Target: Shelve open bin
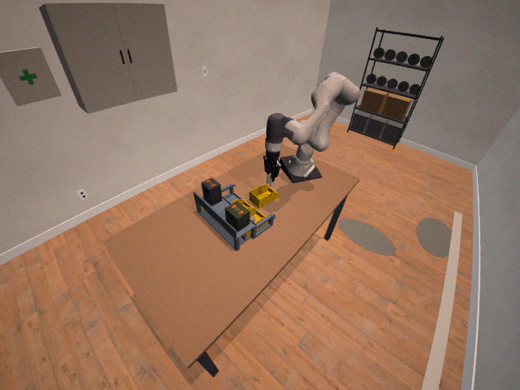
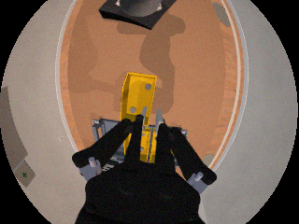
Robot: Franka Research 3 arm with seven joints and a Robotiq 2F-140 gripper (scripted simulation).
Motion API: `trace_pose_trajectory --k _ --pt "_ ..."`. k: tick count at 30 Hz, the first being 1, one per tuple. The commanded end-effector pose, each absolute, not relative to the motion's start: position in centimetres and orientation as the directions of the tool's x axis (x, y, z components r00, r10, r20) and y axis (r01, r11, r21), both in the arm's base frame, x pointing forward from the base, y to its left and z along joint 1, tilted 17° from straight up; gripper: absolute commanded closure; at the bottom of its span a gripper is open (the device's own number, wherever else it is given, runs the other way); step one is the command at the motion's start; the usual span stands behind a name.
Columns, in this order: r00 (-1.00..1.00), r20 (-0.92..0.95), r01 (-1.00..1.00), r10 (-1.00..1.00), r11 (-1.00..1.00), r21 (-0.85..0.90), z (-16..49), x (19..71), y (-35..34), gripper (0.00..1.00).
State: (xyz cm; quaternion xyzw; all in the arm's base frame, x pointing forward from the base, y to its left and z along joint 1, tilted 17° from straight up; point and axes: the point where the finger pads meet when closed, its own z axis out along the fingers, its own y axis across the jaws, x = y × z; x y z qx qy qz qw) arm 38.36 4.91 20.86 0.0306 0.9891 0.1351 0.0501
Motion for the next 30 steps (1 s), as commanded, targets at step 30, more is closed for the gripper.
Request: trace_pose_trajectory --k 30 --pt "-0.993 -0.096 0.039 0.067 0.963 0.268 18.1 38.7 5.6 0.85"
